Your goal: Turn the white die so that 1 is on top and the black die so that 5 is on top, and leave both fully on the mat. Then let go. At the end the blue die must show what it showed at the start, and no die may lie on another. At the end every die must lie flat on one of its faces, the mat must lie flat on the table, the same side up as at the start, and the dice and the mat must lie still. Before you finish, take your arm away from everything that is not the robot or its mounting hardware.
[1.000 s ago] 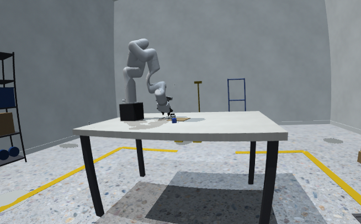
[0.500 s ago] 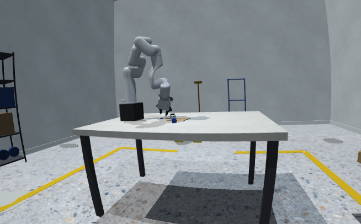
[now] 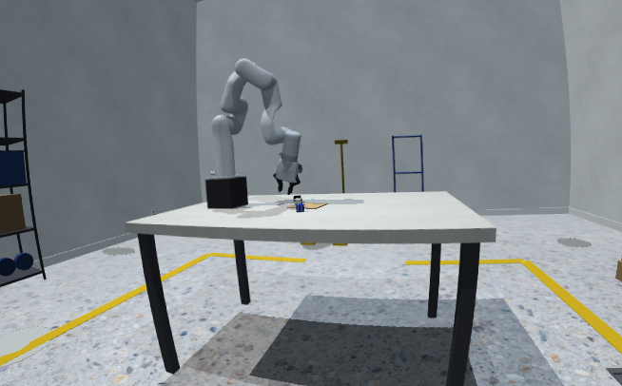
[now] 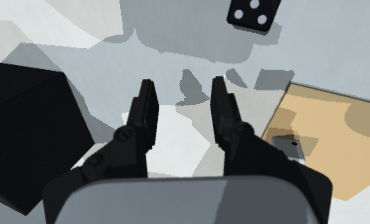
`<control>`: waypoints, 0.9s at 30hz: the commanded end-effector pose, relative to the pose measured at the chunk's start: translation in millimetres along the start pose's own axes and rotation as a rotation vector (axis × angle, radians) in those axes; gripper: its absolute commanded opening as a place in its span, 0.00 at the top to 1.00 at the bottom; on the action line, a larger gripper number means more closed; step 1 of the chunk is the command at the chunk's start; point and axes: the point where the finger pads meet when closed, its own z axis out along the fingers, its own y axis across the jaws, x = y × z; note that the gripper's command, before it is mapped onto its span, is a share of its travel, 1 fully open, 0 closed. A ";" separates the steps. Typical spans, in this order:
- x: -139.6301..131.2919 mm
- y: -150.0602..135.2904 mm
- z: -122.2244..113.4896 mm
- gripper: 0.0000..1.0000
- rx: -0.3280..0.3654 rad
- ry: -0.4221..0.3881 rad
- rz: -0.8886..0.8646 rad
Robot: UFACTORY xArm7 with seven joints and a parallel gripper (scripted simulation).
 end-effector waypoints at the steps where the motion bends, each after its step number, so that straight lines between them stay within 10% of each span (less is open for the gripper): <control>1: 6.9 5.6 -11.7 0.53 -0.023 -0.123 0.023; 13: 79.5 17.9 -50.6 0.53 -0.277 -0.228 0.046; 22: 91.4 17.1 -54.4 0.53 -0.307 -0.223 0.047; 23: 91.4 17.1 -54.4 0.00 -0.307 -0.223 0.047; 27: 91.4 17.1 -54.4 0.00 -0.307 -0.223 0.047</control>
